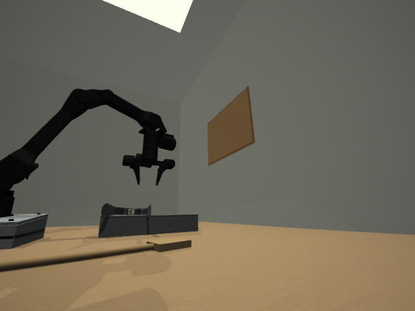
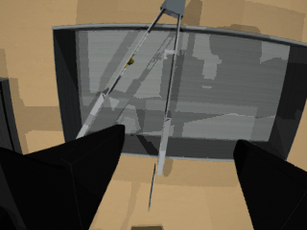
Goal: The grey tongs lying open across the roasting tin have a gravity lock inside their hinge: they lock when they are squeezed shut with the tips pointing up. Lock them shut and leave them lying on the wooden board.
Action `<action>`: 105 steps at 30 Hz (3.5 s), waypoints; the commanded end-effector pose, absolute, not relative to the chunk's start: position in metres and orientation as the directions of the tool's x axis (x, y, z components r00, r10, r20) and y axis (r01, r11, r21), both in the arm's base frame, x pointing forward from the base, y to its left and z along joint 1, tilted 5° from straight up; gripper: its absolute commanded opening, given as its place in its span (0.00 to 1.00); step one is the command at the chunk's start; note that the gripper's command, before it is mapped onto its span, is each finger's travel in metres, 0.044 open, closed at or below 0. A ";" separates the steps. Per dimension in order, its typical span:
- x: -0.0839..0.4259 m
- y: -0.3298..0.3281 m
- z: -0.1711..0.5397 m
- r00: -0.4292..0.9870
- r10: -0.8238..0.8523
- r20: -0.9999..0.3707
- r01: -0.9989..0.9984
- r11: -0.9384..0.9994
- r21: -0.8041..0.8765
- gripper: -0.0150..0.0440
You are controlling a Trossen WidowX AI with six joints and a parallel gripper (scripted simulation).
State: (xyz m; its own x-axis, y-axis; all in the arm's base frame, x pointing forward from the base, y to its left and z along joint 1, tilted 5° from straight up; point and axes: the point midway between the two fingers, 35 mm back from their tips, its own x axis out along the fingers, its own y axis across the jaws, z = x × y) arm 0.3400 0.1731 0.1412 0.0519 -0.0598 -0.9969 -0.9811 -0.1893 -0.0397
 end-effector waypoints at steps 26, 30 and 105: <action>0.309 0.167 0.103 0.037 -0.064 -0.997 -0.997 0.064 -0.041 1.00; 0.310 0.167 0.098 0.037 -0.064 -0.997 -0.997 0.064 -0.041 1.00; 0.313 0.161 0.007 0.041 -0.066 -0.997 -0.997 0.067 -0.046 0.75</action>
State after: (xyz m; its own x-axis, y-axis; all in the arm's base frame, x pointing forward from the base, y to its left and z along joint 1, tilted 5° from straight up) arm 0.3124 0.1608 0.0067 0.0383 -0.0652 -0.9971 -0.9969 0.0667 -0.0426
